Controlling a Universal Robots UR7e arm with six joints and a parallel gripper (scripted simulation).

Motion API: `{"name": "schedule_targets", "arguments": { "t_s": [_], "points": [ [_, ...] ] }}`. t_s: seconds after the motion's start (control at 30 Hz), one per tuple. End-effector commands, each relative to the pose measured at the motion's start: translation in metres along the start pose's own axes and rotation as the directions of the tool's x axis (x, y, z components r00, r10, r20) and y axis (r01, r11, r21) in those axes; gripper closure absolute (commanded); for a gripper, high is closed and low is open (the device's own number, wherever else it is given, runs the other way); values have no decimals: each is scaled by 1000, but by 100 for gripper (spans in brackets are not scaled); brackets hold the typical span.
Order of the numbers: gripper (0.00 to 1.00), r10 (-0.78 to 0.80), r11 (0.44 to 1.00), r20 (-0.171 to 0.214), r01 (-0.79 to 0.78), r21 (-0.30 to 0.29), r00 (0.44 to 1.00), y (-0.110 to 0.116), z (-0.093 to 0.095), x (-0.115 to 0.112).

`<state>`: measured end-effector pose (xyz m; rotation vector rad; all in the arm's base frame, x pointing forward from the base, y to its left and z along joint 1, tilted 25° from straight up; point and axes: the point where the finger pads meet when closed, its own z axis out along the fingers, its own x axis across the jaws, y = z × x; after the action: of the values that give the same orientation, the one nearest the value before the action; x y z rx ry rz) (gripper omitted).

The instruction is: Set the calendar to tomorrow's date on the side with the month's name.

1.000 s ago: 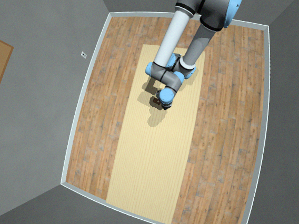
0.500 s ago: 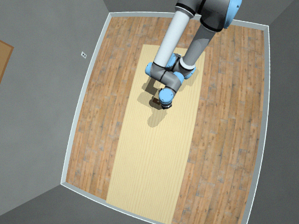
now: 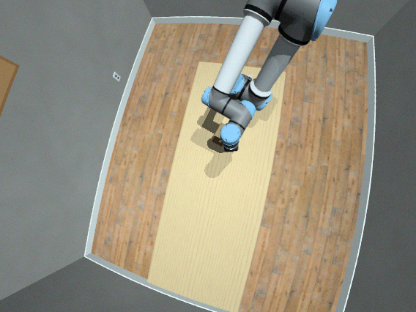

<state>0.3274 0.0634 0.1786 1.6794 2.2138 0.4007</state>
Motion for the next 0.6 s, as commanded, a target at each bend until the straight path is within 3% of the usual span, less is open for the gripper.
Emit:
{"name": "schedule_targets", "arguments": {
  "t_s": [0.0, 0.57],
  "points": [
    [43, 138, 990, 8, -138, 2, 990, 1, 0, 2],
    [43, 369, 930, 8, -369, 0, 930, 3, 0, 6]
  ]
}}
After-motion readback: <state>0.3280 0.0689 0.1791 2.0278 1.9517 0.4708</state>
